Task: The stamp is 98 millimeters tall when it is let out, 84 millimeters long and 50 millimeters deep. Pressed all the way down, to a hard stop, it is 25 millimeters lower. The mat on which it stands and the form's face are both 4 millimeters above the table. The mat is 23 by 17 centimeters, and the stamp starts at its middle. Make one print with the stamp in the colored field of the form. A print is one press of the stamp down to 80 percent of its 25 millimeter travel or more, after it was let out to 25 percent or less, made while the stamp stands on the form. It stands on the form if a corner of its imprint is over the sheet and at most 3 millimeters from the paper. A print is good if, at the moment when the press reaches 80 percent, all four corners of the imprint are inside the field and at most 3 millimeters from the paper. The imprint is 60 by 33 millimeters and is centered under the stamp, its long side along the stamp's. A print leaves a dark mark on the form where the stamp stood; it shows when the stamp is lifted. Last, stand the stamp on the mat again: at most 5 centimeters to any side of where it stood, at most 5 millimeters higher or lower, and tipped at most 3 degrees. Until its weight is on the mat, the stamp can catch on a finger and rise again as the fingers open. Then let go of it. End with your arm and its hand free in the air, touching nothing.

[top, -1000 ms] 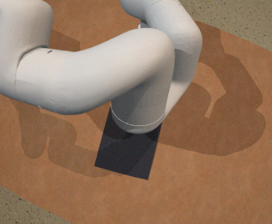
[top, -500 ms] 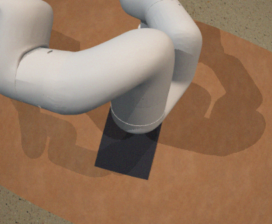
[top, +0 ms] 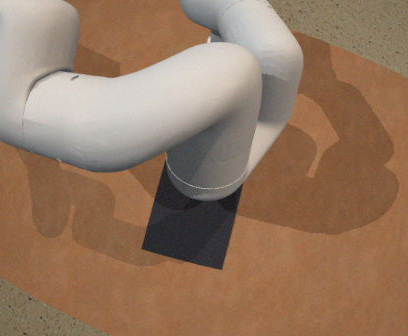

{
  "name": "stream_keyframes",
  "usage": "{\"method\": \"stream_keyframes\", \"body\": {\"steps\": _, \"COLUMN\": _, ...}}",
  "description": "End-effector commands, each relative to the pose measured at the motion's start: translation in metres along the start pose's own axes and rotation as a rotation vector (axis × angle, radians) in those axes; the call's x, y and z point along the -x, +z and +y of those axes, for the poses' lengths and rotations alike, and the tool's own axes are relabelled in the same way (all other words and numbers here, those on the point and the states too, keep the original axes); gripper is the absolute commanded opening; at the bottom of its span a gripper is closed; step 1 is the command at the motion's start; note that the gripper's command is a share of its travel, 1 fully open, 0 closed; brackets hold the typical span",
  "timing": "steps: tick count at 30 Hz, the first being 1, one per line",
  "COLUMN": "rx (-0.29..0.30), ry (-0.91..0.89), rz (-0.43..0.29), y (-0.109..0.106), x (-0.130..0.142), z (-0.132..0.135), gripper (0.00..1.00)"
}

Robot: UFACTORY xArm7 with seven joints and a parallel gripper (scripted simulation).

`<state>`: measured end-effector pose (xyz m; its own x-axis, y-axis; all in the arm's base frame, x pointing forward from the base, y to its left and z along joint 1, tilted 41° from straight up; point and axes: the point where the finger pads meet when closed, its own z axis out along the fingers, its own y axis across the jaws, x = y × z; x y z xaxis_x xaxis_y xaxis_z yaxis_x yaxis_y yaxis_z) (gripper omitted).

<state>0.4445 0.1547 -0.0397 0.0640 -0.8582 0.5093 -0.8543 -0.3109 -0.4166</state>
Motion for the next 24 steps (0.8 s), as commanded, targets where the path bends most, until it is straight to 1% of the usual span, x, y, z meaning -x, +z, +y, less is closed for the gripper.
{"method": "stream_keyframes", "body": {"steps": 1, "rx": -0.002, "ry": -0.001, "rz": -0.002, "y": -0.006, "x": 0.001, "z": -0.001, "gripper": 0.33}}
{"method": "stream_keyframes", "body": {"steps": 9, "rx": -0.002, "ry": -0.001, "rz": -0.002, "y": -0.026, "x": 0.001, "z": 0.000, "gripper": 0.33}}
{"method": "stream_keyframes", "body": {"steps": 24, "rx": -0.002, "ry": -0.001, "rz": -0.002, "y": -0.027, "x": 0.001, "z": 0.000, "gripper": 0.33}}
